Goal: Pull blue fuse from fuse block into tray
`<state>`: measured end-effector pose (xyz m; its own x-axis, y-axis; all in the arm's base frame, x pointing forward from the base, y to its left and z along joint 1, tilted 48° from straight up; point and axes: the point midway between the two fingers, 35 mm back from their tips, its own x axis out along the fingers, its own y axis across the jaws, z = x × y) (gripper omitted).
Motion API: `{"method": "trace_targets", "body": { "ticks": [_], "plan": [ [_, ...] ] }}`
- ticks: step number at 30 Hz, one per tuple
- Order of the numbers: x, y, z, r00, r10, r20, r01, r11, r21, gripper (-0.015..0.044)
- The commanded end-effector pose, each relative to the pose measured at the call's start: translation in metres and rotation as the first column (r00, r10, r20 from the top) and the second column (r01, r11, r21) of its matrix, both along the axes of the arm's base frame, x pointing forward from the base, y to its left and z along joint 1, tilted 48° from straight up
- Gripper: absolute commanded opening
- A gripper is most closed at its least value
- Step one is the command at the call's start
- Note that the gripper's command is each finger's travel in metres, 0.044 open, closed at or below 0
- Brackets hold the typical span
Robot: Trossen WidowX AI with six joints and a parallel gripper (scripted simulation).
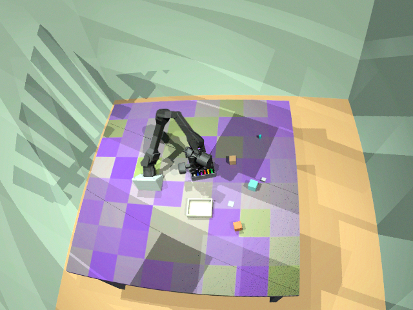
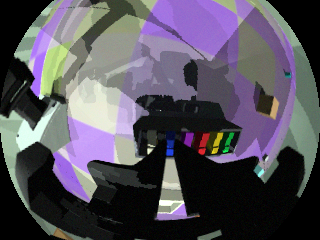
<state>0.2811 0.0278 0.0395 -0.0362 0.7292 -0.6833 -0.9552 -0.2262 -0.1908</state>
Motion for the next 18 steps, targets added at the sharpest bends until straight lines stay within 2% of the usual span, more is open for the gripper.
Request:
{"method": "trace_targets", "body": {
  "ticks": [1,18],
  "plan": [
    [0.0002,-0.0001,0.0002,1.000,0.000,0.001,0.000,1.000,0.000,0.0000],
    [0.0009,-0.0061,0.0054,1.000,-0.001,0.000,0.001,1.000,0.000,0.0000]
  ]
}}
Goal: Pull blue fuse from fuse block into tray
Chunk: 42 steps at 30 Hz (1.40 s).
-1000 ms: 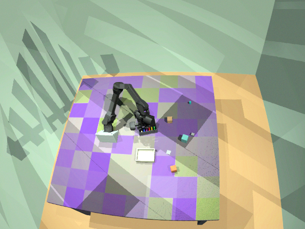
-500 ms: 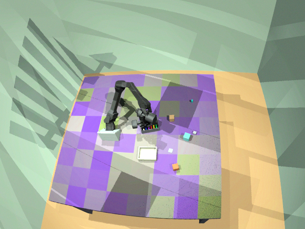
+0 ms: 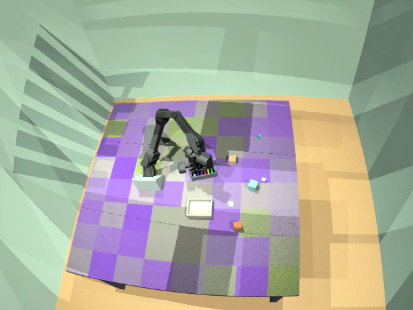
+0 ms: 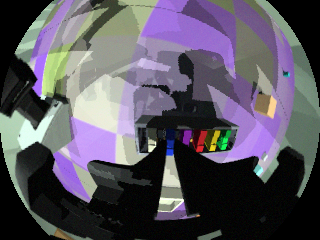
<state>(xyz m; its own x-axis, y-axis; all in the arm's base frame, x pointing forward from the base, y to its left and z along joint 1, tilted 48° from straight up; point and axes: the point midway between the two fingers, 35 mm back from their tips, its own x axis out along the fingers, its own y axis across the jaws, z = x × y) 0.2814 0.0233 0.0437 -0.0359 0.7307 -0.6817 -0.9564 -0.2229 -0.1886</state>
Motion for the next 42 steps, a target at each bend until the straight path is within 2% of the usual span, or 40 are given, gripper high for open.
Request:
{"method": "trace_targets", "body": {
  "ticks": [1,42],
  "plan": [
    [0.001,-0.002,0.001,1.000,0.002,0.003,-0.002,1.000,-0.003,0.0000],
    [0.001,-0.017,0.015,1.000,0.001,0.001,-0.001,1.000,-0.002,0.0000]
  ]
}}
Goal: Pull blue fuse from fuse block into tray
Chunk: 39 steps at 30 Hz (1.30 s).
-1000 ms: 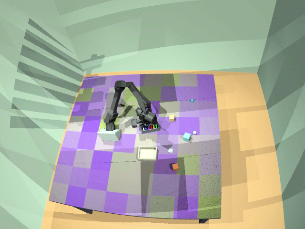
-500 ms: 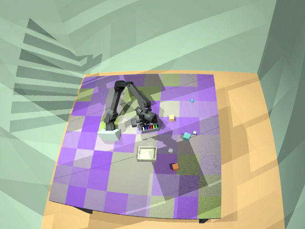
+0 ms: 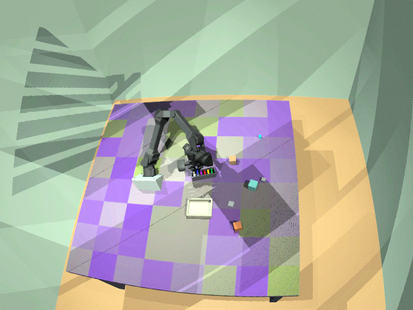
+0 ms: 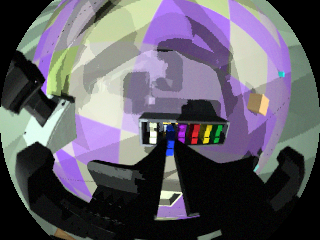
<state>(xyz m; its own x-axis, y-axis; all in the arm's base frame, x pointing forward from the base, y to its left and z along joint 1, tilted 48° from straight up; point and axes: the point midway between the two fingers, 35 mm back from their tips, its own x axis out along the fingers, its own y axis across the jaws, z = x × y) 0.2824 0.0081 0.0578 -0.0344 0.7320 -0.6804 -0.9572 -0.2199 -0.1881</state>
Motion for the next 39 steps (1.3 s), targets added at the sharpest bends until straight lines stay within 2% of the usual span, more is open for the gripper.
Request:
{"method": "trace_targets", "body": {
  "ticks": [1,33,39],
  "plan": [
    [0.000,-0.002,0.001,1.000,0.003,0.001,-0.003,1.000,-0.003,0.0000],
    [0.001,-0.024,0.022,1.000,0.003,0.000,-0.003,1.000,-0.003,0.0000],
    [0.009,-0.037,0.013,1.000,0.002,0.001,-0.002,1.000,-0.006,0.0000]
  ]
}}
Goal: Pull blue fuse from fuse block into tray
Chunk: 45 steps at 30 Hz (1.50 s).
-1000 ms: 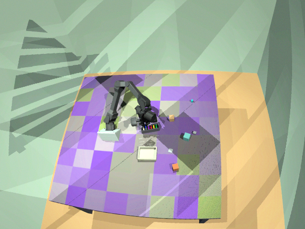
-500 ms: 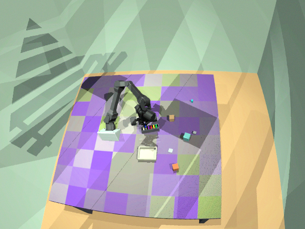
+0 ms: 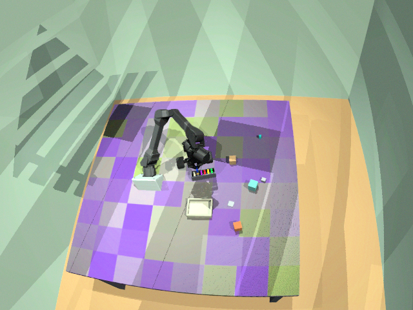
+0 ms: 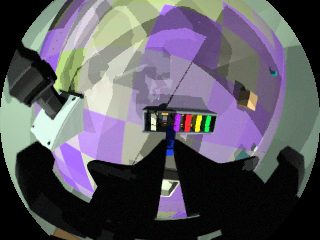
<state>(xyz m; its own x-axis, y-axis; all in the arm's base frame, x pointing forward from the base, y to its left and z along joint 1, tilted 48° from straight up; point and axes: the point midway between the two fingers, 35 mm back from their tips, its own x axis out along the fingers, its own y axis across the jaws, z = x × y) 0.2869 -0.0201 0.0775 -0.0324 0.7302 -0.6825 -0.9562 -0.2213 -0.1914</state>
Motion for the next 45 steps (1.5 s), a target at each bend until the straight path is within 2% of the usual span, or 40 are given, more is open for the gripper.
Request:
{"method": "trace_targets", "body": {
  "ticks": [1,18,35,45],
  "plan": [
    [0.007,-0.012,-0.009,1.000,0.001,-0.003,-0.001,1.000,-0.004,0.0000],
    [0.034,-0.073,-0.065,1.000,-0.001,0.000,0.001,1.000,-0.014,0.0000],
    [0.038,-0.130,-0.136,1.000,0.001,0.003,-0.001,1.000,-0.014,0.0000],
    [0.038,-0.131,-0.146,1.000,0.002,0.004,-0.002,1.000,-0.013,0.0000]
  ]
}}
